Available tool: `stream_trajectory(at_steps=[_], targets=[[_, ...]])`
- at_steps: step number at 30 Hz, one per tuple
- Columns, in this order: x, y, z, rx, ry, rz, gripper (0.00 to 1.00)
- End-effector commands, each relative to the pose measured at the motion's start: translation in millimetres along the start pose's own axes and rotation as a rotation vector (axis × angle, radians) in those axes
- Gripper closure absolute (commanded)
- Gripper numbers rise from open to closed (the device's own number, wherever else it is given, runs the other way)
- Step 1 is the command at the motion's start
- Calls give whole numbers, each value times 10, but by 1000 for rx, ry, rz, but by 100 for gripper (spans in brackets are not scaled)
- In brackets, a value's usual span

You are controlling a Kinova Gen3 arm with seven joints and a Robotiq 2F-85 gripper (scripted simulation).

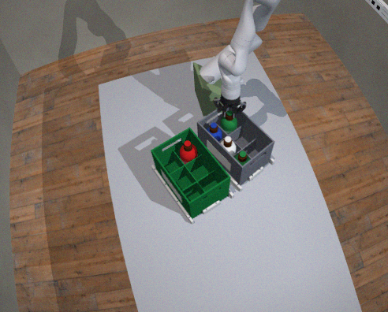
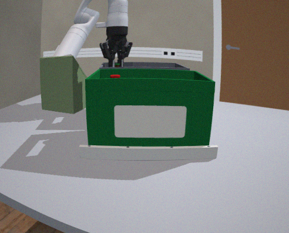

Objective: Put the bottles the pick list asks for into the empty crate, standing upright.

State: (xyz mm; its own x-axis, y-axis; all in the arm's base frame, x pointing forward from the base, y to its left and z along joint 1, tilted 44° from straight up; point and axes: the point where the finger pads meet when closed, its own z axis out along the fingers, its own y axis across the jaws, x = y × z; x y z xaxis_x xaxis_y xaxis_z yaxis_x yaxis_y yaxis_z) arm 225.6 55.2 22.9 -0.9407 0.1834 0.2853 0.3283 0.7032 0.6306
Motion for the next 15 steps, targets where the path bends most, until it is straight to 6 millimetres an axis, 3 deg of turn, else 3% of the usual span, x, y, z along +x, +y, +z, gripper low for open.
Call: stream_trajectory(at_steps=[1, 15], targets=[[-4, -2, 12, 0, -1, 0, 90], [-4, -2, 72, 0, -1, 0, 90]])
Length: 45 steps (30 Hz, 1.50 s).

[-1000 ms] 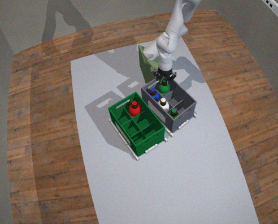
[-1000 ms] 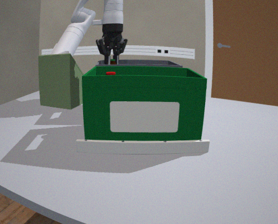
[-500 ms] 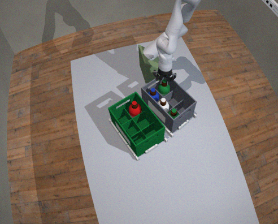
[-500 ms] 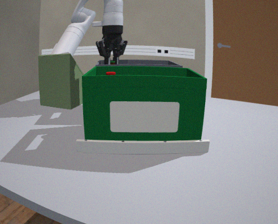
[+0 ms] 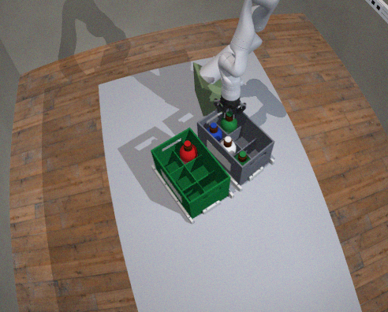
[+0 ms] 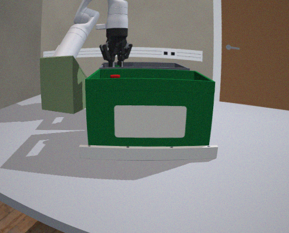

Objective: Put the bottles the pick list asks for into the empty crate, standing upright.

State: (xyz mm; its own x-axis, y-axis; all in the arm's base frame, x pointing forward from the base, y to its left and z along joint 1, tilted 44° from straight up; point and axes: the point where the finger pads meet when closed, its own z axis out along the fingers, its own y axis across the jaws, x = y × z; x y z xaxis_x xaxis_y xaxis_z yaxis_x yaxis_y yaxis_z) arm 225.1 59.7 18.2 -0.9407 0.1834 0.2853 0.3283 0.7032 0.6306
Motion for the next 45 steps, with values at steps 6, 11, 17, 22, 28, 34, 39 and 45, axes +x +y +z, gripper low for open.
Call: stream_trajectory(at_steps=[6, 11, 17, 22, 28, 34, 39, 45], targets=[[-4, -2, 37, 0, -1, 0, 90], [-4, -2, 42, 0, -1, 0, 90], [-4, -2, 42, 0, -1, 0, 90], [-4, -2, 81, 0, -1, 0, 33], [-4, -2, 81, 0, -1, 0, 33], [-4, -2, 81, 0, -1, 0, 33], [-4, -2, 81, 0, -1, 0, 33], [-4, -2, 81, 0, -1, 0, 33]])
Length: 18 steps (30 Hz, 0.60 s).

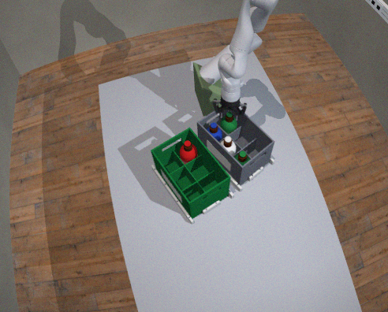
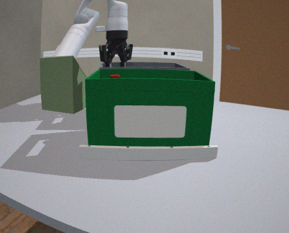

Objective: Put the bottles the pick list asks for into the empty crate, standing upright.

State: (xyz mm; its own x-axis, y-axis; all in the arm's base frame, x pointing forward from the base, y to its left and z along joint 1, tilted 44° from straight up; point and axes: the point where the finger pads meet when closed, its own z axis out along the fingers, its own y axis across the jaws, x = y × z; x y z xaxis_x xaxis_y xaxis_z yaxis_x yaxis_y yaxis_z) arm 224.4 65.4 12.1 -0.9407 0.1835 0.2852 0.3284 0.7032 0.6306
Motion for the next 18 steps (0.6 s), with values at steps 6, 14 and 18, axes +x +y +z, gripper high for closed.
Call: stream_trajectory(at_steps=[6, 14, 18], targets=[[-3, -1, -29, 0, -1, 0, 33], [-3, -1, -242, 0, -1, 0, 33], [-3, -1, -296, 0, -1, 0, 33]])
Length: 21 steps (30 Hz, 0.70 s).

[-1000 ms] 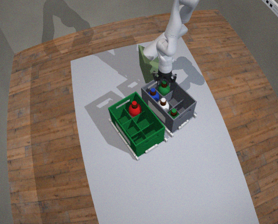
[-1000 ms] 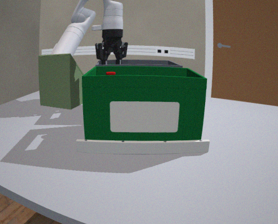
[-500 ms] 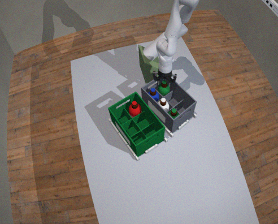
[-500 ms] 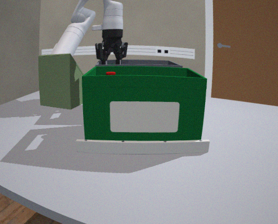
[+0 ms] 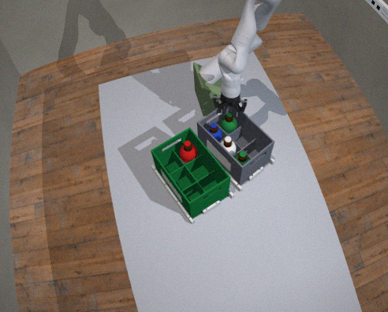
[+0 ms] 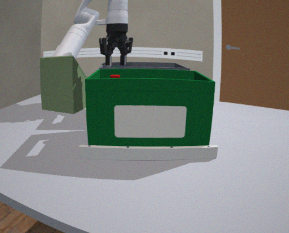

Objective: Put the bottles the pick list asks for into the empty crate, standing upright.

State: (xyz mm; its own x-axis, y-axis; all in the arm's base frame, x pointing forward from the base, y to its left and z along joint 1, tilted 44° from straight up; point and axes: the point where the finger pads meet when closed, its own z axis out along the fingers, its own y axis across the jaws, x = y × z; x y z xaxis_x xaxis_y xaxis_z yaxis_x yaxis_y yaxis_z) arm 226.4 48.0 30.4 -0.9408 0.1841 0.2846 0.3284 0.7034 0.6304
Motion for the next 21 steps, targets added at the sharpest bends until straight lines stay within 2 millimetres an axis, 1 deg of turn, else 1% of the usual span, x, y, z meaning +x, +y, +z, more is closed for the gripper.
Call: stream_trajectory(at_steps=[1, 14, 16, 21], targets=[[-4, 0, -69, 0, 0, 0, 33], [-4, -1, -415, 0, 0, 0, 33], [-4, -1, -415, 0, 0, 0, 33], [-5, -1, -549, 0, 0, 0, 33]])
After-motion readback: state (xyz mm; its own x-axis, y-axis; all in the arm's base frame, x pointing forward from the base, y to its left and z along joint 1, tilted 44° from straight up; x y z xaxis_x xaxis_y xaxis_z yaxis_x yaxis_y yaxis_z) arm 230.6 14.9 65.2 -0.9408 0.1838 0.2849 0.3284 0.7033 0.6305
